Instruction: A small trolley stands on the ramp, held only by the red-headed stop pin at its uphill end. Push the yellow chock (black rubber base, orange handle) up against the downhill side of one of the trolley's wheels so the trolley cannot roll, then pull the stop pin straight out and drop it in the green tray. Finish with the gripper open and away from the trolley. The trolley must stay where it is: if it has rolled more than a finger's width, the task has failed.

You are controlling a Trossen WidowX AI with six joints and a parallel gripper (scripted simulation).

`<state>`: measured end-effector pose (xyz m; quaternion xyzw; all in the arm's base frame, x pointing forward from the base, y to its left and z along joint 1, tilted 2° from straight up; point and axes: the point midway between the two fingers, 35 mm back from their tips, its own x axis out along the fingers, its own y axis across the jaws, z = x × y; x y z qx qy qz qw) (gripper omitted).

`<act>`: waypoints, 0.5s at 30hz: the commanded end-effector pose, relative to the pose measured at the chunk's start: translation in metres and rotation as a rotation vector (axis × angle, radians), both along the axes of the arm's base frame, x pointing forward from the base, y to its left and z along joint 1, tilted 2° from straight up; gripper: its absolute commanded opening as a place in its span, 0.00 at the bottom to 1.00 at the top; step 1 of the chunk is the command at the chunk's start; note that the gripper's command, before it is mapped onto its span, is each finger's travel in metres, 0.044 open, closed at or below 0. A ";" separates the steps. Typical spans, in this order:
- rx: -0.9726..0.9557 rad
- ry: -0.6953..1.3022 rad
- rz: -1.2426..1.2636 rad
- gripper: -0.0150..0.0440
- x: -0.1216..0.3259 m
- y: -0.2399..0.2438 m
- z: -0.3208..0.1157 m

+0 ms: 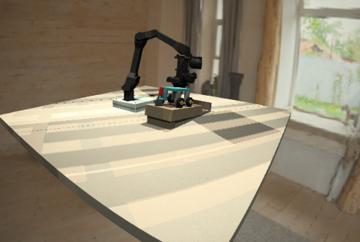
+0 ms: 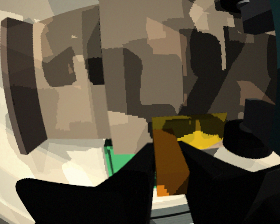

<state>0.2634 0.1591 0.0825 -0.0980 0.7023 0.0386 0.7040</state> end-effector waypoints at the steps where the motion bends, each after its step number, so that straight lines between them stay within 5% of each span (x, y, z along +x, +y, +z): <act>1: 0.000 0.000 -0.001 0.25 0.000 0.000 0.000; 9: 0.000 0.000 -0.001 0.57 0.000 0.000 0.000; 15: -0.006 0.000 -0.001 0.58 -0.001 0.002 0.015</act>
